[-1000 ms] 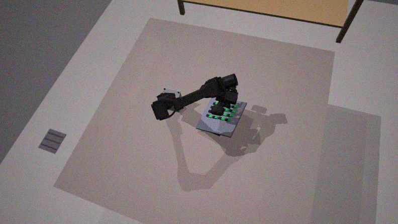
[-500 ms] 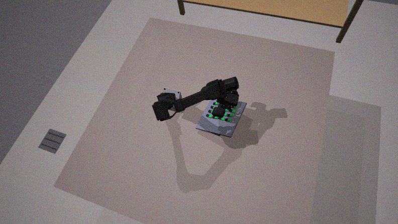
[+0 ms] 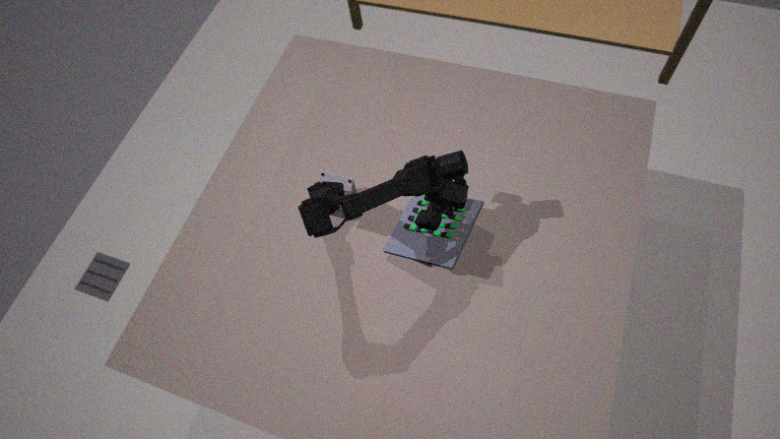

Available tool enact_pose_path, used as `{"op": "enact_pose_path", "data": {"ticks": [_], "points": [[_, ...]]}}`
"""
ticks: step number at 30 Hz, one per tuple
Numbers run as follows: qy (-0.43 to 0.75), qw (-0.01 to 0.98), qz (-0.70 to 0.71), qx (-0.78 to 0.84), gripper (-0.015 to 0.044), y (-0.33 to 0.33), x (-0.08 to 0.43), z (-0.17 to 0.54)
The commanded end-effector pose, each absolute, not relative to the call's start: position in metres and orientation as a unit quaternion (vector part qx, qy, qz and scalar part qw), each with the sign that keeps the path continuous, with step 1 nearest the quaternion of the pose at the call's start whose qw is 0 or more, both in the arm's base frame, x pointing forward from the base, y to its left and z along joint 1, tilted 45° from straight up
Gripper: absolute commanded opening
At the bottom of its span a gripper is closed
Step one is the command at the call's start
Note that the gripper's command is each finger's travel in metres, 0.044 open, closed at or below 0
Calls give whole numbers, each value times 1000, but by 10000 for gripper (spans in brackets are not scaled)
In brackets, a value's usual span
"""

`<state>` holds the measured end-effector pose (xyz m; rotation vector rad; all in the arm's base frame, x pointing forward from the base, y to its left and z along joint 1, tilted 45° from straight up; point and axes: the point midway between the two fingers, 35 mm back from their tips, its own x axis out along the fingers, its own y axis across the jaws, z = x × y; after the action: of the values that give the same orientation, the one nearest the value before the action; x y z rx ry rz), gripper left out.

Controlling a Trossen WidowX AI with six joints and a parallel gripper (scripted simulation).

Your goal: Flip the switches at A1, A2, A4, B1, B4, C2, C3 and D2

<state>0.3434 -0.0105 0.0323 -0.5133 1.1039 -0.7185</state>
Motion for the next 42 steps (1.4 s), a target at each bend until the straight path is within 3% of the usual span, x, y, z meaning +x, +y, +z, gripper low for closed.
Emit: {"op": "enact_pose_path", "data": {"ticks": [1, 42], "points": [[507, 760, -330, -238, 0, -11, 344, 32], [507, 760, -330, -238, 0, -15, 345, 28]]}}
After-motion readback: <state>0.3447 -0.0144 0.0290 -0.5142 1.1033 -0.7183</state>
